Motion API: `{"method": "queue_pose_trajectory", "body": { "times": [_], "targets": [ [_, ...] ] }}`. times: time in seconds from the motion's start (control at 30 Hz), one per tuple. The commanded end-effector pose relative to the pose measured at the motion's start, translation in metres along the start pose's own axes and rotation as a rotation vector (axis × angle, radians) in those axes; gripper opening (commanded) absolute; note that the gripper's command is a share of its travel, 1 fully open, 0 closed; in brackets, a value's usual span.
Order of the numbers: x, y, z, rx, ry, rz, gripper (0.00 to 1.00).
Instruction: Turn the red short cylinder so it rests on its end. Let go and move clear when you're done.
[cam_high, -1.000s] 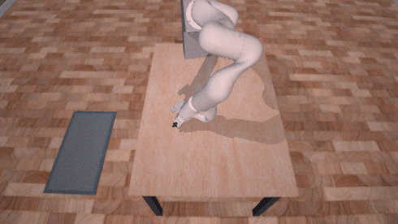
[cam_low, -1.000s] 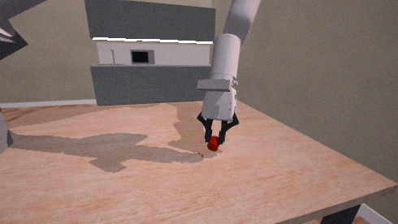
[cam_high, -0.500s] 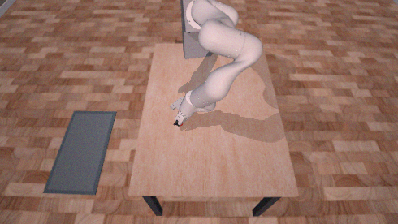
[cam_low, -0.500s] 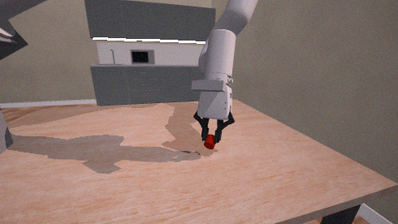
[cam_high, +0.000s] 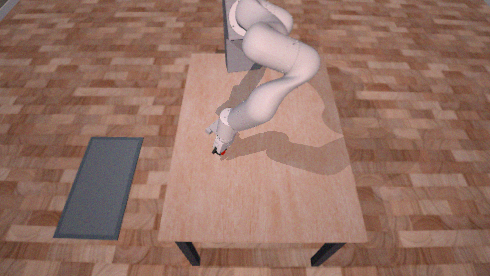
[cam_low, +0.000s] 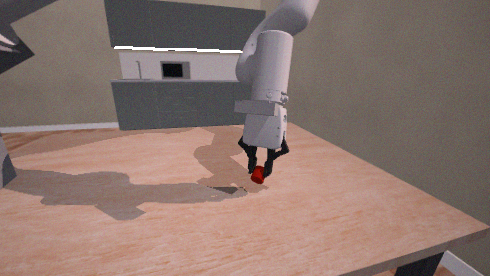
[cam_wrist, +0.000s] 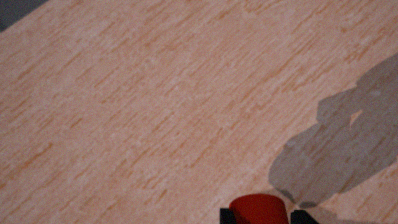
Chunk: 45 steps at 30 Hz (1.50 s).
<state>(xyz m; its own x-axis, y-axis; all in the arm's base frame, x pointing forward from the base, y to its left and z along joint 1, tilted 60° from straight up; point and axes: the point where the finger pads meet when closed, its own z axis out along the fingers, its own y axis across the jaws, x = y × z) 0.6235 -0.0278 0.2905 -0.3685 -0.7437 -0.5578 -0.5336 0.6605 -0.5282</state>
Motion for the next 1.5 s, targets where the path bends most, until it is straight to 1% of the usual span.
{"method": "queue_pose_trajectory", "body": {
  "times": [0.0, 0.13, 0.23, 0.67, 0.73, 0.8, 0.87, 1.0, 1.1, 1.13, 1.47],
  "targets": [
    [0.0016, -0.0030, 0.0025, -0.010, -0.090, -0.001, 0.34],
    [0.0025, -0.0024, 0.0020, -0.011, -0.203, 0.001, 0.34],
    [0.0027, -0.0008, 0.0001, -0.016, -0.258, 0.005, 0.34],
    [0.0054, -0.0006, 0.0003, -0.017, -0.270, 0.005, 0.34],
    [0.0054, -0.0008, 0.0012, -0.017, -0.292, 0.004, 0.34],
    [0.0055, -0.0010, 0.0027, -0.017, -0.337, 0.002, 0.34],
    [0.0055, -0.0010, 0.0027, -0.017, -0.337, 0.002, 0.34],
    [0.0066, -0.0009, 0.0031, -0.017, -0.457, 0.003, 0.34],
    [0.0077, -0.0005, 0.0015, -0.016, -0.518, 0.007, 0.34],
    [0.0079, -0.0005, 0.0011, -0.016, -0.527, 0.008, 0.34],
    [0.0104, -0.0005, 0.0022, -0.016, -0.527, 0.008, 0.34]
  ]
}}
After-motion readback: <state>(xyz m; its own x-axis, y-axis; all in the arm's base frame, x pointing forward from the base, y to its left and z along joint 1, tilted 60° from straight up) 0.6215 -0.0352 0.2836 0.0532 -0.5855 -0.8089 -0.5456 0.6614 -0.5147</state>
